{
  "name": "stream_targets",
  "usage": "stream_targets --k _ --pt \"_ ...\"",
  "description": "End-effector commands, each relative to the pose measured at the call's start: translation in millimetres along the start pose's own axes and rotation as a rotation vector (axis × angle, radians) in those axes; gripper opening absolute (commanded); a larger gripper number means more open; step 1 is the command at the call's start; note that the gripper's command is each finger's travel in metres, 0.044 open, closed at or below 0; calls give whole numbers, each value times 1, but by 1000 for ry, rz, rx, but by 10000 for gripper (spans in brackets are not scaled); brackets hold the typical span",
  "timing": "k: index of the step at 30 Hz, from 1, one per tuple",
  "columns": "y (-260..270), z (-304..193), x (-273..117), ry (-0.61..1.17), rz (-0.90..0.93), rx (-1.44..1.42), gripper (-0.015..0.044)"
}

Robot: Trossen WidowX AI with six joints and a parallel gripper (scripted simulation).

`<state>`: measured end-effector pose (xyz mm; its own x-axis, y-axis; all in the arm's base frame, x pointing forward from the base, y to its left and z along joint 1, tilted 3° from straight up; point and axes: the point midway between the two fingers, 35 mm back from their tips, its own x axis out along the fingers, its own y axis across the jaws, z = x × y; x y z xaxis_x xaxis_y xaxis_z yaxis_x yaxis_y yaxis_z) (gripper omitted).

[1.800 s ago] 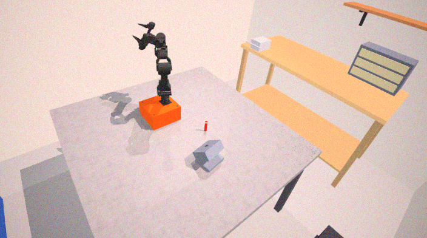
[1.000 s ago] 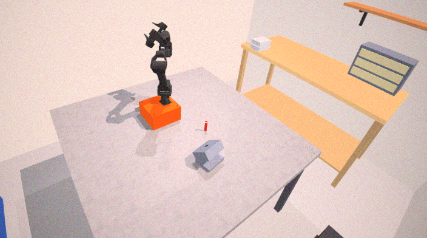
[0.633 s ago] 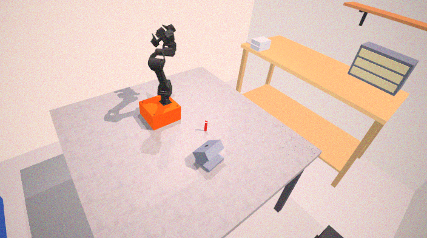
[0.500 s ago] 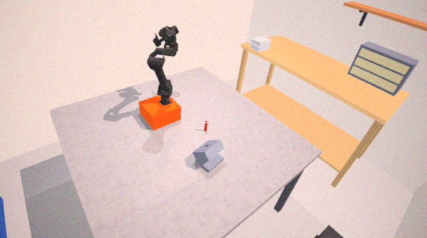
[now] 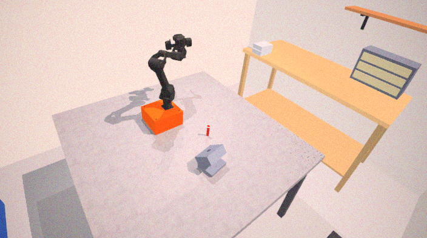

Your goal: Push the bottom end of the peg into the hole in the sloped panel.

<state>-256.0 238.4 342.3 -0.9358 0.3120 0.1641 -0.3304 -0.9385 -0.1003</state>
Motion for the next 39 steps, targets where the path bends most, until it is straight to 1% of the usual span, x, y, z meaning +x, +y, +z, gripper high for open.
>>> stream_targets --k 1,18,26,39 --pt "-22 -7 -4 31 -72 74 440" --pt "-109 -52 -45 136 -405 454 440" --pt "-145 -68 -74 146 -564 564 440" --pt "-193 -100 -133 121 -847 883 440"
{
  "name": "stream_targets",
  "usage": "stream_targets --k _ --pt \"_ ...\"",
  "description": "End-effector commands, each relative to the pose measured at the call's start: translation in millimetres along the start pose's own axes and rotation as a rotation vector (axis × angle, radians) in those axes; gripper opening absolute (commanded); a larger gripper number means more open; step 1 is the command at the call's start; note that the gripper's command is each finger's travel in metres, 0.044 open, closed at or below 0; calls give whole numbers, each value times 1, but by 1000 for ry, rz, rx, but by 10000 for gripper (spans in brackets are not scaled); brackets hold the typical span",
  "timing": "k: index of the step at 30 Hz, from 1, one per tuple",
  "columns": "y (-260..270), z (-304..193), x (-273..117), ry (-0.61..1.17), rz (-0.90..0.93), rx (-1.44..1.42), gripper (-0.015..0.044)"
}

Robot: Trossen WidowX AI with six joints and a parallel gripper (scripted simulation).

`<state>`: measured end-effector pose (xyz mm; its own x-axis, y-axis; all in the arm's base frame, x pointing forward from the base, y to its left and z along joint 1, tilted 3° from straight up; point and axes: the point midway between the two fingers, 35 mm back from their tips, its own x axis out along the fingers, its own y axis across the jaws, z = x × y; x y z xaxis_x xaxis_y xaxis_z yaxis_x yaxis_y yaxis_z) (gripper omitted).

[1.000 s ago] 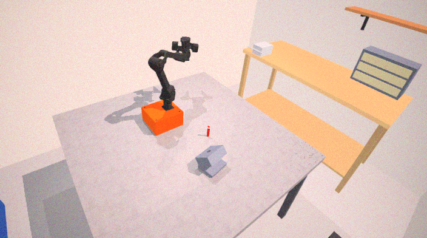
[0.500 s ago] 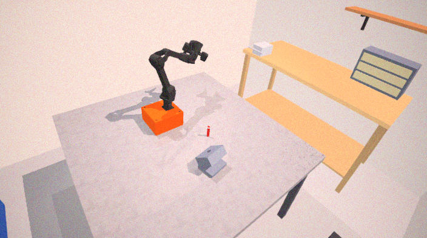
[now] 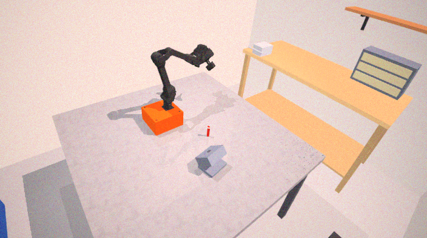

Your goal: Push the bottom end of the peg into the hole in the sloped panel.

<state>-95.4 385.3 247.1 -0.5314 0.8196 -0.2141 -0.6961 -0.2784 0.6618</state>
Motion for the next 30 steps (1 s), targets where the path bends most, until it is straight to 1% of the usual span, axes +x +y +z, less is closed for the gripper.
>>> stream_targets --k 1,16,30 --pt "-22 9 -2 -16 -74 101 440" --pt "-115 26 -27 -99 -354 534 440" --pt "-194 25 -72 -248 -600 976 440"
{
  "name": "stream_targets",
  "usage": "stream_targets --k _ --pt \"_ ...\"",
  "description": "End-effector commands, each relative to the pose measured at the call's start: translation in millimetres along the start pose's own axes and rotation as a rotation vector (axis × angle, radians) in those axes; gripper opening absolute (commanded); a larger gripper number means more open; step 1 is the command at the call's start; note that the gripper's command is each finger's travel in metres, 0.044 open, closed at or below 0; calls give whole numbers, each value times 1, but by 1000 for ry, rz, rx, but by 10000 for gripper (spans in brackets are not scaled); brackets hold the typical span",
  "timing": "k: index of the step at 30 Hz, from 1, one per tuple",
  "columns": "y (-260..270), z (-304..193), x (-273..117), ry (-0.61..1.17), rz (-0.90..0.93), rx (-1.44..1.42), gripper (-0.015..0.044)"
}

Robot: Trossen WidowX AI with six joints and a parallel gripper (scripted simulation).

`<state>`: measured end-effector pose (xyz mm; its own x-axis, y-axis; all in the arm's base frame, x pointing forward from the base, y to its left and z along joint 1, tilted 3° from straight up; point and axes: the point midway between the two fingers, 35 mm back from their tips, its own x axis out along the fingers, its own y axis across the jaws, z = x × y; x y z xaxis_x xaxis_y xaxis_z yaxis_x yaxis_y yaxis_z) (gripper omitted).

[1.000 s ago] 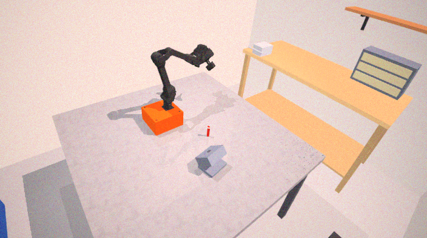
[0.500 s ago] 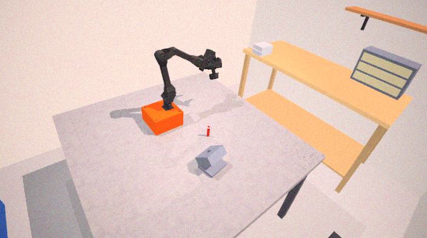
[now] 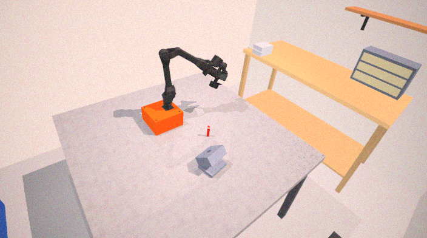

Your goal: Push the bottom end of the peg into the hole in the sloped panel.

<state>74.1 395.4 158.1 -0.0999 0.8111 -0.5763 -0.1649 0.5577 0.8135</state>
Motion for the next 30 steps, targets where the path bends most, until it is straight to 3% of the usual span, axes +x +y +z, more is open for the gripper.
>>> stream_targets --k 1,30 --pt "-13 20 -1 -46 -52 121 440" --pt "-149 123 -48 -434 -379 1074 440"
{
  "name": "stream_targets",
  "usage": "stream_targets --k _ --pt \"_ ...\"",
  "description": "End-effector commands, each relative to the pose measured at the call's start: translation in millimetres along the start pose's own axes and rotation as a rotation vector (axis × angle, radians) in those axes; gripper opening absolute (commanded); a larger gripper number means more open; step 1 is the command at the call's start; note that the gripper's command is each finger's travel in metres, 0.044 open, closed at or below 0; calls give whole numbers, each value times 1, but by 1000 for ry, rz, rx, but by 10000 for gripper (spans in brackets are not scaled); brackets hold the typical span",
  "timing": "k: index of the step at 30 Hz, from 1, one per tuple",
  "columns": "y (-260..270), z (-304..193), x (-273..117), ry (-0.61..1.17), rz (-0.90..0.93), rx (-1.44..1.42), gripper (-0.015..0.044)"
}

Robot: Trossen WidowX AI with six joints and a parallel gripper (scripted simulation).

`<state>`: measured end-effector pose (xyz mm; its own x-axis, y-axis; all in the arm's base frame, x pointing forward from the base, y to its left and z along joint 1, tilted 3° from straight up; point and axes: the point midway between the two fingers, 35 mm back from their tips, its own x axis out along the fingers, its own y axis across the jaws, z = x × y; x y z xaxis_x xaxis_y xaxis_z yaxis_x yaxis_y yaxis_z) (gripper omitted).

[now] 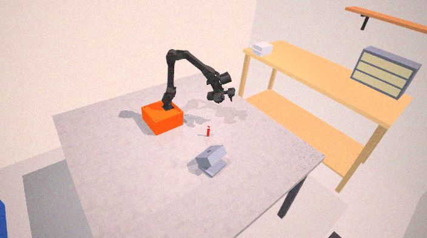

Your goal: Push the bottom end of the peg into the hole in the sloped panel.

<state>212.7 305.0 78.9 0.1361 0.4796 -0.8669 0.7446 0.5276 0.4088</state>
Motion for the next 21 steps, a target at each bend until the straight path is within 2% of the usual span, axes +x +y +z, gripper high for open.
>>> stream_targets --k 1,21 --pt "1 22 1 -54 -24 126 440" --pt "-30 128 -8 -330 -155 792 440"
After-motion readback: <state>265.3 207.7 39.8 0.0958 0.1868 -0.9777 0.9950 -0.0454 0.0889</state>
